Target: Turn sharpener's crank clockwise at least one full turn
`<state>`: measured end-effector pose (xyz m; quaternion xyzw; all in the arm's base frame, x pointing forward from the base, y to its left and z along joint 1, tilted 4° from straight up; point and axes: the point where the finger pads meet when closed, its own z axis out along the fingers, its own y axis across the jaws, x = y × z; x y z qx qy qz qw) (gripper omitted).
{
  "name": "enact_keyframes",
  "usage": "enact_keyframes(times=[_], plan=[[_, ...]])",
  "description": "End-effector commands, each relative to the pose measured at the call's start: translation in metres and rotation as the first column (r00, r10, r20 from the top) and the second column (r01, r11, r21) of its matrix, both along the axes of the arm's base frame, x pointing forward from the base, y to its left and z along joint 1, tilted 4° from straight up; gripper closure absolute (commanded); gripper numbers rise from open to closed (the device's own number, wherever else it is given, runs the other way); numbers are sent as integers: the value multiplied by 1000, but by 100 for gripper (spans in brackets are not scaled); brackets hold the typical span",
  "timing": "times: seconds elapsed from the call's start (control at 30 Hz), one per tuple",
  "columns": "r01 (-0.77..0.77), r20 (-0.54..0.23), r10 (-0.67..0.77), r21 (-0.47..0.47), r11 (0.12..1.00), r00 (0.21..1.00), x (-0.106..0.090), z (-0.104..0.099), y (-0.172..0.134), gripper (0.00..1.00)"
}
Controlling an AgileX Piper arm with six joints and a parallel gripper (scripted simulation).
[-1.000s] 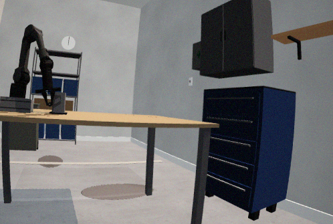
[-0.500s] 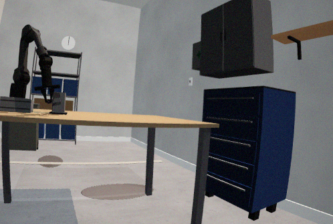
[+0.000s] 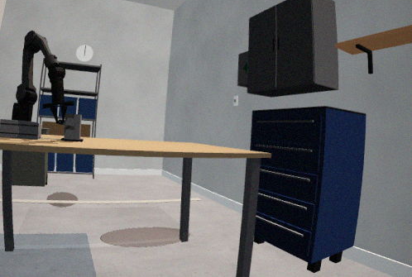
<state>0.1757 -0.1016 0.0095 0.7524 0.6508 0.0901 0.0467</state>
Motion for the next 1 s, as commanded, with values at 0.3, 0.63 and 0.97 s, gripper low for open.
enact_keyframes(times=[0.3,0.63,0.97], plan=[[0,4,0,-4,1000,1000,3,14,-2,80],[0,4,0,-4,1000,1000,6,22,-3,80],[0,5,0,-4,1000,1000,12,31,-4,80]])
